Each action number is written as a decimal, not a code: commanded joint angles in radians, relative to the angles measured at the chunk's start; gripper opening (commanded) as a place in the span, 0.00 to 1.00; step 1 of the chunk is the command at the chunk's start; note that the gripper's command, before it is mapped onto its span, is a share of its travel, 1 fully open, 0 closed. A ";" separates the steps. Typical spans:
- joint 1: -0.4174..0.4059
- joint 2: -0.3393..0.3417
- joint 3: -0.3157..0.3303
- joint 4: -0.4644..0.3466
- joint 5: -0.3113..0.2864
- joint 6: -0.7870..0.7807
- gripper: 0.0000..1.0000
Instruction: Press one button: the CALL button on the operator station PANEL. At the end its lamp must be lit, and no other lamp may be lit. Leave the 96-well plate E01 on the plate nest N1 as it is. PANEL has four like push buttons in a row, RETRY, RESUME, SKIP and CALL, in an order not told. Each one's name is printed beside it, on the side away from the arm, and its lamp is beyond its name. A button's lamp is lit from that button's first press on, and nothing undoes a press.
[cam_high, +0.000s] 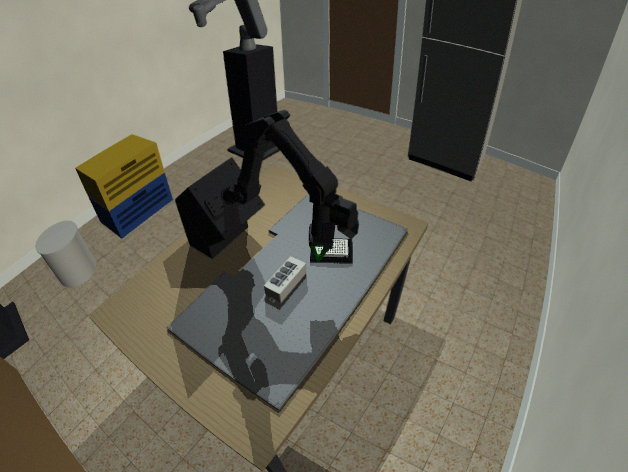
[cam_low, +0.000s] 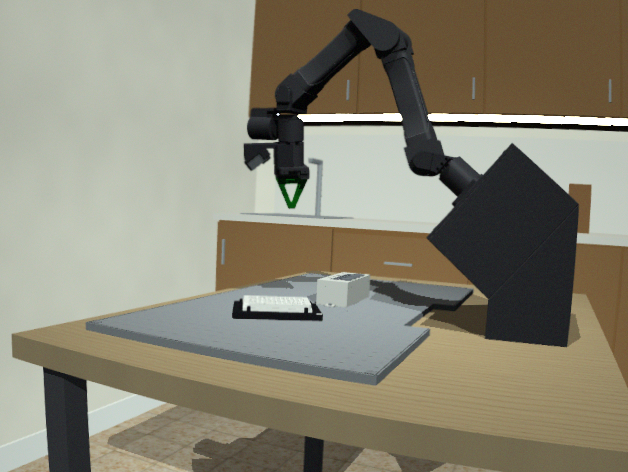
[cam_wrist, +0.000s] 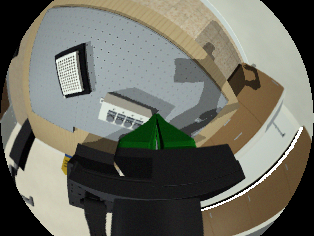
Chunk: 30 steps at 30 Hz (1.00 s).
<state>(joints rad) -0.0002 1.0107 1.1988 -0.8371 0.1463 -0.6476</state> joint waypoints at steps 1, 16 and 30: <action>-0.030 -0.057 -0.068 0.063 -0.063 0.034 0.00; -0.192 -0.137 -0.304 0.150 -0.262 0.188 0.00; -0.343 -0.214 -0.528 0.238 -0.446 0.320 0.00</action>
<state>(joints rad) -0.3115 0.8318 0.6975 -0.6460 -0.2321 -0.3847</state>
